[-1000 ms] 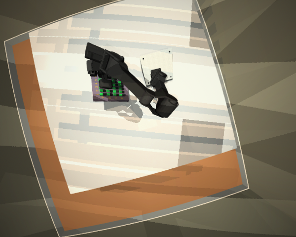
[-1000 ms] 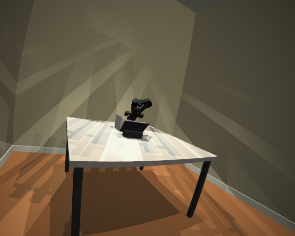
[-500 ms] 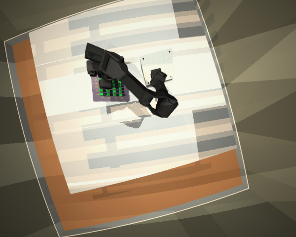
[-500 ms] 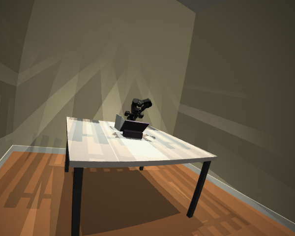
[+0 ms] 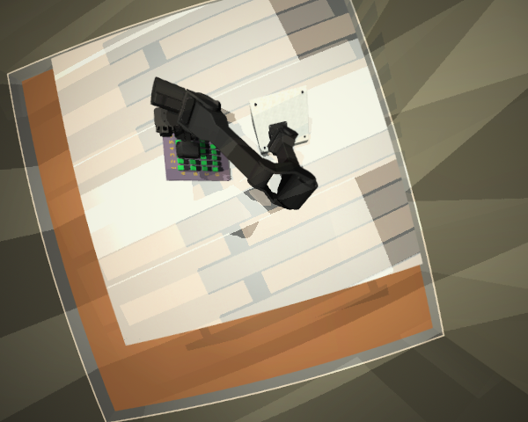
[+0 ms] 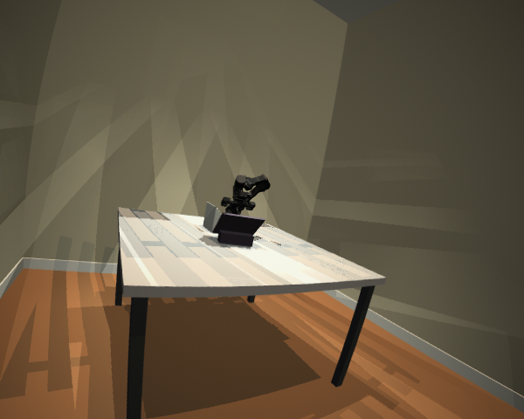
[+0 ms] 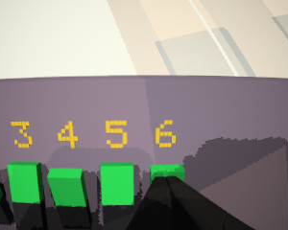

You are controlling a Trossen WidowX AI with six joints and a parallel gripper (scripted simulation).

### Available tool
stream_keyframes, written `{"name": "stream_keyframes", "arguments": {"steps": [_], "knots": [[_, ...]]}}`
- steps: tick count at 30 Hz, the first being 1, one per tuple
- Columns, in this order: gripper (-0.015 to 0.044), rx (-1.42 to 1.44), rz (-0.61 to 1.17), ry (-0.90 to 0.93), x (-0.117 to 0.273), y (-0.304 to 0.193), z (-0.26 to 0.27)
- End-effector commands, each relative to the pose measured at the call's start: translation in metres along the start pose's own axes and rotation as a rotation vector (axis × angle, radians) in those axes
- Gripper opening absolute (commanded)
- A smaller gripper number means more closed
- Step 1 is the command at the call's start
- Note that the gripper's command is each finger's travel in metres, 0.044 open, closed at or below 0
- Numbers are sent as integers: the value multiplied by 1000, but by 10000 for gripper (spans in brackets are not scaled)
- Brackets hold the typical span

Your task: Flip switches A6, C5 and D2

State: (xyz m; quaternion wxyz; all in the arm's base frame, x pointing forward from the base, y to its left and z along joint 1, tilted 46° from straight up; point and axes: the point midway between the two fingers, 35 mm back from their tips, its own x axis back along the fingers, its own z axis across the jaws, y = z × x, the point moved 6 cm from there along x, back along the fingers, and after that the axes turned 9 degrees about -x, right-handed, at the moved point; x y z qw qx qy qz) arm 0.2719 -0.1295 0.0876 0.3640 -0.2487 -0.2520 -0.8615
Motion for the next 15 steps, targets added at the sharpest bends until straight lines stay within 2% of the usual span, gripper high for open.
{"name": "stream_keyframes", "arguments": {"steps": [1, 13, 15], "knots": [[0, -7, 1, -5, -1, 0, -1], [0, -7, 1, -5, -3, 0, -1], [0, -2, -2, -2, 9, 0, -1]]}}
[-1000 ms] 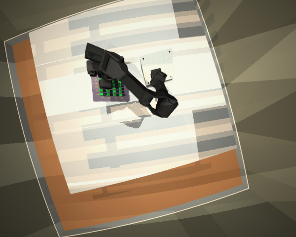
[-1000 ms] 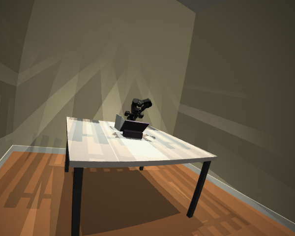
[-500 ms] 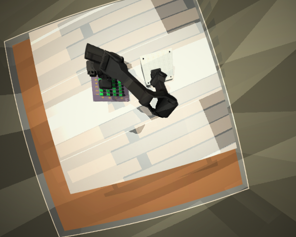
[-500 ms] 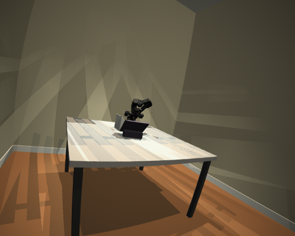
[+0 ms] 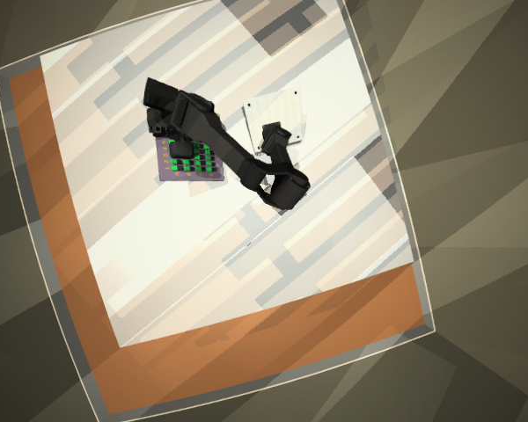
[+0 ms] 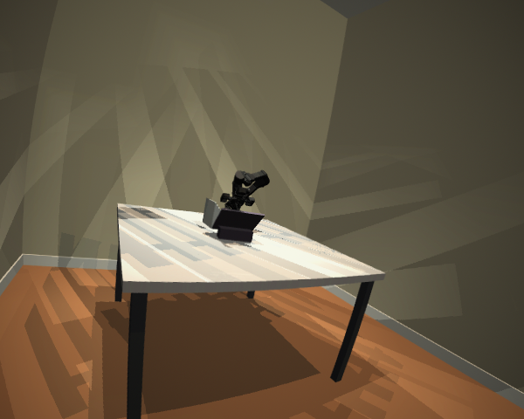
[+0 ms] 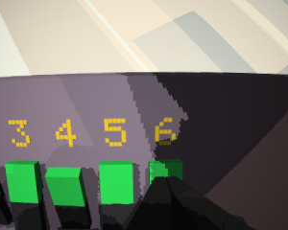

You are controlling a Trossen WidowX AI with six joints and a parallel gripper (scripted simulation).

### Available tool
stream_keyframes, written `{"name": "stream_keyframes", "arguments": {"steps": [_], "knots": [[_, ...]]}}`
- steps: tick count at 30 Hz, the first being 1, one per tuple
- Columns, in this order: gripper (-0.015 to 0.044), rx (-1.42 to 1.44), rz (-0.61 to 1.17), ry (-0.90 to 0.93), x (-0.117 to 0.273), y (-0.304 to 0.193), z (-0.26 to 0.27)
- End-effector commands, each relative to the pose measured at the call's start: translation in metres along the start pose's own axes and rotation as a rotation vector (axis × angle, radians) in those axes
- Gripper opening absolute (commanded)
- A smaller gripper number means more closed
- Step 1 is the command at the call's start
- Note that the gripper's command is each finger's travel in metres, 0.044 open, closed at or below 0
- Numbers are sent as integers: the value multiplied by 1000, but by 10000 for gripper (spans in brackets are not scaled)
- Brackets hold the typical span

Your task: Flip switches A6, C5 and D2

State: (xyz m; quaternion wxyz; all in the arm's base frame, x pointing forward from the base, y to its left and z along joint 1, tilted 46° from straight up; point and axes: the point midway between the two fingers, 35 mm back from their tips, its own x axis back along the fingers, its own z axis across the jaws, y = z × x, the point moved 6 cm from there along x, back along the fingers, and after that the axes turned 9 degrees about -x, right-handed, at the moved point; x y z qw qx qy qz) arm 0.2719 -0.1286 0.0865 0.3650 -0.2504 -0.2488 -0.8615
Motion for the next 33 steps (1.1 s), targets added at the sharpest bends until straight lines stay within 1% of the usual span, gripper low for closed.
{"name": "stream_keyframes", "arguments": {"steps": [1, 3, 4, 10, 13, 16, 18, 23, 28, 33], "knots": [[0, 3, -10, -5, 23, 1, -2], [0, -1, -21, -5, 53, -2, -2], [0, -2, -25, -4, 61, -3, -2], [0, -3, -26, -4, 64, -6, -1], [0, -4, -25, -4, 65, -32, 2], [0, -5, -24, -4, 63, -69, 5], [0, -6, -24, -3, 62, -84, 6], [0, -6, -23, -4, 60, -86, 6], [0, -5, 0, -6, 28, -83, 7], [0, -5, 1, -6, 26, -83, 7]]}}
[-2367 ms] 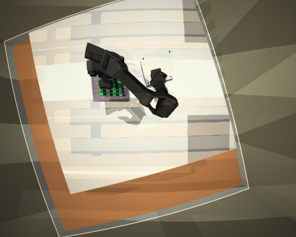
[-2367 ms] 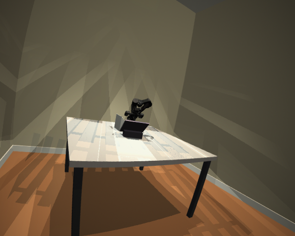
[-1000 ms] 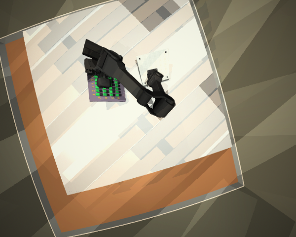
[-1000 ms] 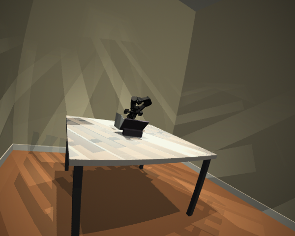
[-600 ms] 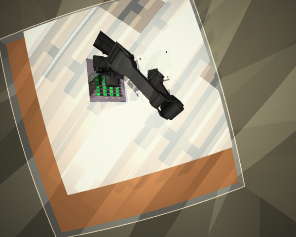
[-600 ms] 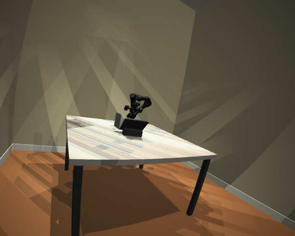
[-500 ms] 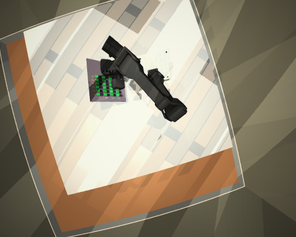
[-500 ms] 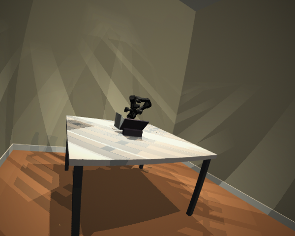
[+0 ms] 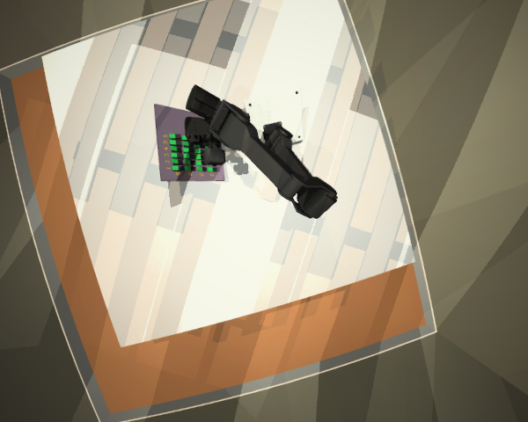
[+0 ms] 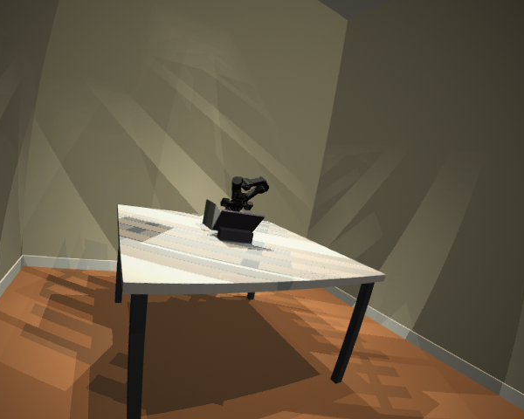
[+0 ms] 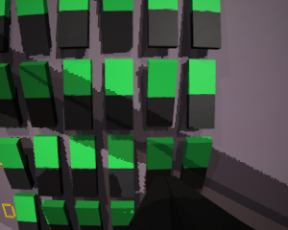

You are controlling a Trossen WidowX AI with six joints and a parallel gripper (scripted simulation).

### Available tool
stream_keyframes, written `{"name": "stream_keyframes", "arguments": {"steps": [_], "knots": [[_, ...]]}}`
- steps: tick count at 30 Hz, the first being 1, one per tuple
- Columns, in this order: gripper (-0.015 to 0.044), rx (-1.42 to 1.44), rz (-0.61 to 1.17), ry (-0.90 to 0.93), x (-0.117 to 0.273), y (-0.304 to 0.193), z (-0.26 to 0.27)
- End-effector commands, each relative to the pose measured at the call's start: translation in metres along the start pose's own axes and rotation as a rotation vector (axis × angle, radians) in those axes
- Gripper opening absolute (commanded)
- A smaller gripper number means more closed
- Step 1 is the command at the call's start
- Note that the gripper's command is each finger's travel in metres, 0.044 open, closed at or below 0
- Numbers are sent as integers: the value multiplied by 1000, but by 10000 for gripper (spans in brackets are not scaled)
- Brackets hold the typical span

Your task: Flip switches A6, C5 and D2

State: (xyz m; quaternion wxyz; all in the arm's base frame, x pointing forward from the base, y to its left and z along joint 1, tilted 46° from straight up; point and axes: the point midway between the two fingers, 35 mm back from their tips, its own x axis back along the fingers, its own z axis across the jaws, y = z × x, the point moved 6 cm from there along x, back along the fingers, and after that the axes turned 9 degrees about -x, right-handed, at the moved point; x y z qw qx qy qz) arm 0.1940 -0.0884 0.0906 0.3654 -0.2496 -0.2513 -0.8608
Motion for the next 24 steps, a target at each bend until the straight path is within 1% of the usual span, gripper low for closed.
{"name": "stream_keyframes", "arguments": {"steps": [1, 4, 17, 24], "knots": [[0, -10, 1, -5, -4, 0, -1], [0, -10, 0, -4, -12, 0, -1], [0, -10, 0, -4, -27, 0, -1], [0, -10, 0, -4, -28, 0, -1]]}}
